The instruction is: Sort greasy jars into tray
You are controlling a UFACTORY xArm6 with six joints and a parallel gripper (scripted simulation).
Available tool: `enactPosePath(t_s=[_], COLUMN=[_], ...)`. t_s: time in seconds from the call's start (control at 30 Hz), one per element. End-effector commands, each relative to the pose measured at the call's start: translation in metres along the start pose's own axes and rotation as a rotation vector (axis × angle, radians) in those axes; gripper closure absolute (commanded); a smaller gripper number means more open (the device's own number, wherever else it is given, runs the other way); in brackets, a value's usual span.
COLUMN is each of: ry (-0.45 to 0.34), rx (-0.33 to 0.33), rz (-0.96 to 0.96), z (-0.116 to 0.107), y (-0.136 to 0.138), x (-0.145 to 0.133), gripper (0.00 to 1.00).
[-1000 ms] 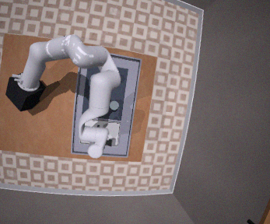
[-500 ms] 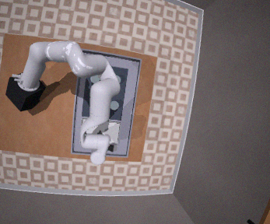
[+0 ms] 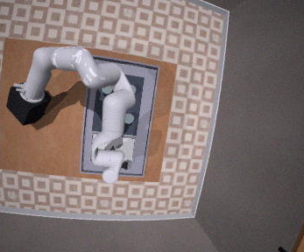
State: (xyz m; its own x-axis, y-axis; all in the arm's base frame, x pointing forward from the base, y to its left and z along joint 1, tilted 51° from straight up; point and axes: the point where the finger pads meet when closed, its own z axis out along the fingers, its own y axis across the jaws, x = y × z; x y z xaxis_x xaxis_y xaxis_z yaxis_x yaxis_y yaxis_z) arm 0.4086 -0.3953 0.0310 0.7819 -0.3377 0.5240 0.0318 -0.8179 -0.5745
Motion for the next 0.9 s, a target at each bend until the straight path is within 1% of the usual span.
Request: enactPosePath(t_s=[0.0, 0.07, 0.57, 0.63, 0.87], ry=[0.003, 0.003, 0.003, 0.003, 0.003], rx=[-0.004, -0.004, -0.004, -0.004, -0.004], rz=[-0.001, -0.001, -0.001, -0.001, -0.001], z=[0.011, 0.011, 0.051, 0.051, 0.069], y=[0.001, 0.001, 0.001, 0.001, 0.001], x=[0.001, 0.001, 0.002, 0.002, 0.002], gripper=[1.00, 1.00, 1.00, 1.00, 1.00])
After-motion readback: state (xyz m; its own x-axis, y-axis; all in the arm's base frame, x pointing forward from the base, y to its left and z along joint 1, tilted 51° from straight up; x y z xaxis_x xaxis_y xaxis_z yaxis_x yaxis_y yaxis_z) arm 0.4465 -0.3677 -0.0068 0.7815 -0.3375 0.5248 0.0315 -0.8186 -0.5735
